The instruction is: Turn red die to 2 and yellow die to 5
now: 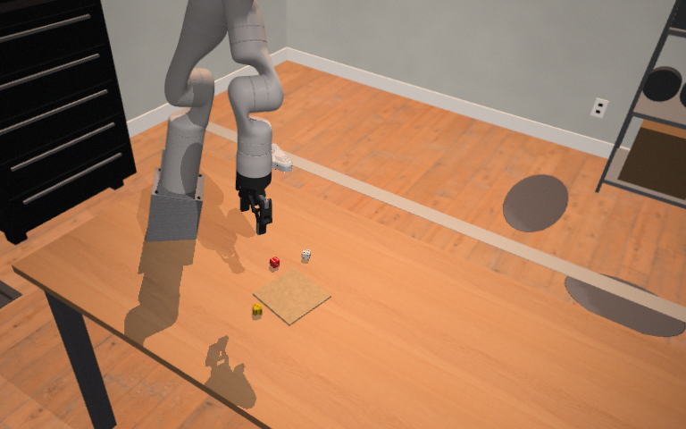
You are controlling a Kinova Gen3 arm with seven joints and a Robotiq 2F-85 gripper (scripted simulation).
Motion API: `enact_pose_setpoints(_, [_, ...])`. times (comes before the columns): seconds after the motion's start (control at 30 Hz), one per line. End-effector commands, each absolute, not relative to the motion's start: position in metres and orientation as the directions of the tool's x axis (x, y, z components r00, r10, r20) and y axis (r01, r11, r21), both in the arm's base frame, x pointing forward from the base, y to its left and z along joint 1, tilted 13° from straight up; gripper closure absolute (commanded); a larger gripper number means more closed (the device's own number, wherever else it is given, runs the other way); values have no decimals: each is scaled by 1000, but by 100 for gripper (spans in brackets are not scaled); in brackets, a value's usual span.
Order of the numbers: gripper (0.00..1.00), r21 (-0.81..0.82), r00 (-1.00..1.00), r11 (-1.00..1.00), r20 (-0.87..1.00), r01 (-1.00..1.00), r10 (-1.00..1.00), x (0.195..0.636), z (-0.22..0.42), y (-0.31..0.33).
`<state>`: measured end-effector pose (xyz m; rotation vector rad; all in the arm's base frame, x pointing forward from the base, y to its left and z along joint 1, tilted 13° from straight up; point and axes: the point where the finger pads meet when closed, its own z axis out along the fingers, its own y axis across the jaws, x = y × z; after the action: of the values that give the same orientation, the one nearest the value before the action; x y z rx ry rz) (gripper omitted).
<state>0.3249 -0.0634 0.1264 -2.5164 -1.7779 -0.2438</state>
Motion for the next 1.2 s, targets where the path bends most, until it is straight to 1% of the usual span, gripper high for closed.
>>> enact_pose_setpoints(0.0, [0, -5, 437, -443, 179, 896, 881, 328, 90, -92])
enact_pose_setpoints(0.07, [0, -5, 437, -443, 179, 896, 881, 328, 90, -92])
enact_pose_setpoints(0.2, [0, 8, 532, -545, 211, 838, 820, 346, 64, -125])
enact_pose_setpoints(0.37, [0, 15, 585, -603, 224, 798, 780, 353, 47, -147])
enact_pose_setpoints(1.17, [0, 16, 591, -609, 225, 793, 775, 353, 43, -149])
